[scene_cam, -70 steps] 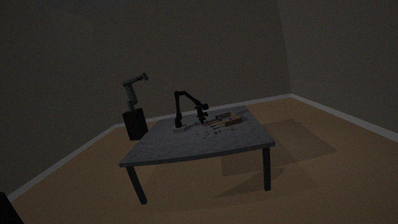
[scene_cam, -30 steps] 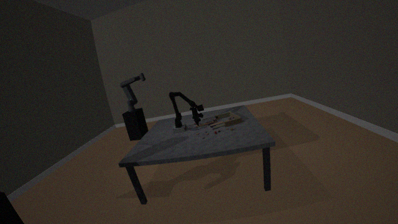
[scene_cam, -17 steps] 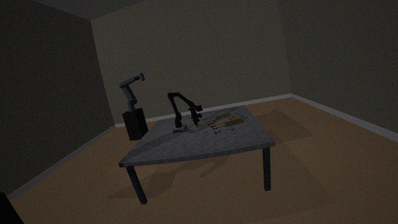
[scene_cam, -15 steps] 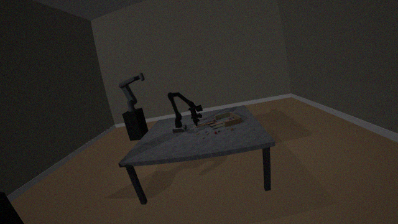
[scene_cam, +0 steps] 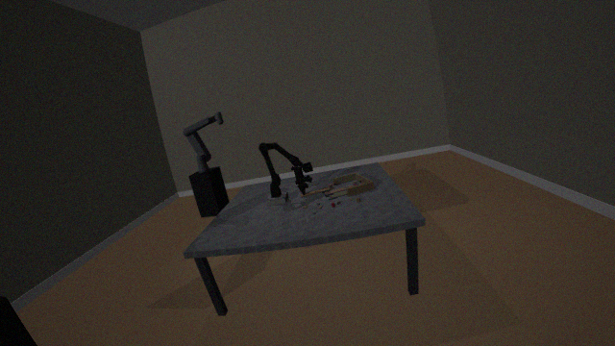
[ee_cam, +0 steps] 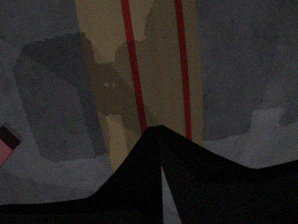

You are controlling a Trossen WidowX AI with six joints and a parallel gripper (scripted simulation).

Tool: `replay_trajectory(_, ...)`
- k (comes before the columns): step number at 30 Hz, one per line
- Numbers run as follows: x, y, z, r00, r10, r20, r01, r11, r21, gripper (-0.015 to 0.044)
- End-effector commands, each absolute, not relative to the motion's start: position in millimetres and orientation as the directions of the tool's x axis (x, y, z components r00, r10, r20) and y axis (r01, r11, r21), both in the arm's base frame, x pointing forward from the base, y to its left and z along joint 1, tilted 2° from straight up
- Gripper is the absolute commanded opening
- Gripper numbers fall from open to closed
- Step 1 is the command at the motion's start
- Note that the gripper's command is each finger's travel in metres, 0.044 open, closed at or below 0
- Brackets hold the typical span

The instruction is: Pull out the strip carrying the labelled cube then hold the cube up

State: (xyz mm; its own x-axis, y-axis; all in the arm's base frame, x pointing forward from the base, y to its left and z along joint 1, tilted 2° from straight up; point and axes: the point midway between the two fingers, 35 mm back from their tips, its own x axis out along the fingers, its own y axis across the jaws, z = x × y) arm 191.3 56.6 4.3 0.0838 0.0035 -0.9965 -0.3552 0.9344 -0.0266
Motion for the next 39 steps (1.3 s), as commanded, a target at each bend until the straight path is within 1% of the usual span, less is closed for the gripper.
replay_trajectory(1,182,54,0,0.053,-0.003,-0.999,-0.361,0.932,-0.022,0.0000)
replay_trajectory(12,182,54,0,0.053,-0.003,-0.999,-0.361,0.932,-0.022,0.0000)
replay_trajectory(13,191,57,7,0.082,0.003,-0.997,-0.356,0.934,-0.026,0.0000)
replay_trajectory(17,191,57,44,0.056,-0.002,-0.998,-0.361,0.932,-0.022,0.0000)
replay_trajectory(23,190,56,47,0.054,-0.003,-0.999,-0.361,0.932,-0.022,0.0000)
replay_trajectory(28,211,64,46,0.056,-0.002,-0.998,-0.497,0.867,-0.030,0.0131)
replay_trajectory(39,241,75,53,0.059,-0.001,-0.998,-0.499,0.866,-0.030,0.0420)
